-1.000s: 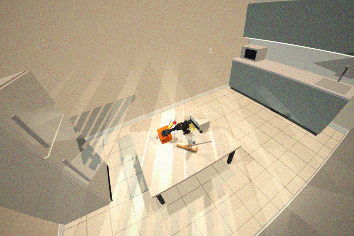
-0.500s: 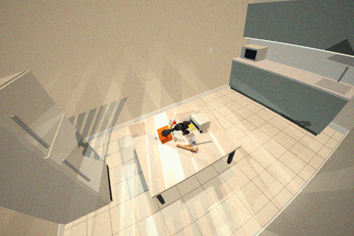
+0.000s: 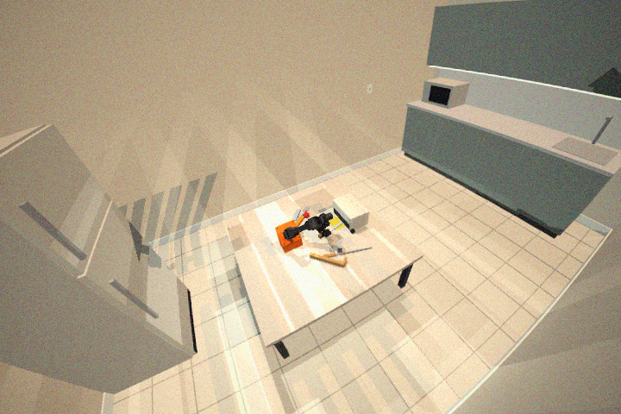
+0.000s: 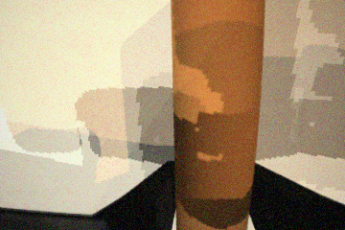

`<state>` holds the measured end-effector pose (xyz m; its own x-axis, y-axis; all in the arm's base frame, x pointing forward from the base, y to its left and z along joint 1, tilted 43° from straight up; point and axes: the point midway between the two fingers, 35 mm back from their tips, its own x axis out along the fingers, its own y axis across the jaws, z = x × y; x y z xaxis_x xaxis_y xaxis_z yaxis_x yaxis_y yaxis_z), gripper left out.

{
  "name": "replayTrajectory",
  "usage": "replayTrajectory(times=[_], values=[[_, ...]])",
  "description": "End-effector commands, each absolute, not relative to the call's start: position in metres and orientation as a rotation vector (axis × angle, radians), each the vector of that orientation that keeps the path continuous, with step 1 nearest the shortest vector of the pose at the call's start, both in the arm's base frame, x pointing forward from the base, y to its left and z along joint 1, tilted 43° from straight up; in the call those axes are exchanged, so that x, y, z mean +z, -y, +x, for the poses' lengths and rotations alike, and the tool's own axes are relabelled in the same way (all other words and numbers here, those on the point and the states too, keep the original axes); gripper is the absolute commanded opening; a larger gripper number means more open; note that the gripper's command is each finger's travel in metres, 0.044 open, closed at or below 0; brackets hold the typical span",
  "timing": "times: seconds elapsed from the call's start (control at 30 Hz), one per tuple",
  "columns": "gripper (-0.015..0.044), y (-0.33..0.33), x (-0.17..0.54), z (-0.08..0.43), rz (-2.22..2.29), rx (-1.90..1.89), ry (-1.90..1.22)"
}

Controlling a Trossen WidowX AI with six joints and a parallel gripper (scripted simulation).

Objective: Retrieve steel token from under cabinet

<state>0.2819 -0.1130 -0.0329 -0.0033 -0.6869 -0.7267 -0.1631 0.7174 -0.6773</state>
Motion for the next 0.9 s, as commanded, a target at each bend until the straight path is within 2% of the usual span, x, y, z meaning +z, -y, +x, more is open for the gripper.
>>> replayTrajectory(times=[0.0,0.87], values=[[0.0,0.114,-0.033,0.275,-0.722,-0.471,-1.556],[0.0,0.119,-0.029,0.246,-0.723,-0.471,-1.558]])
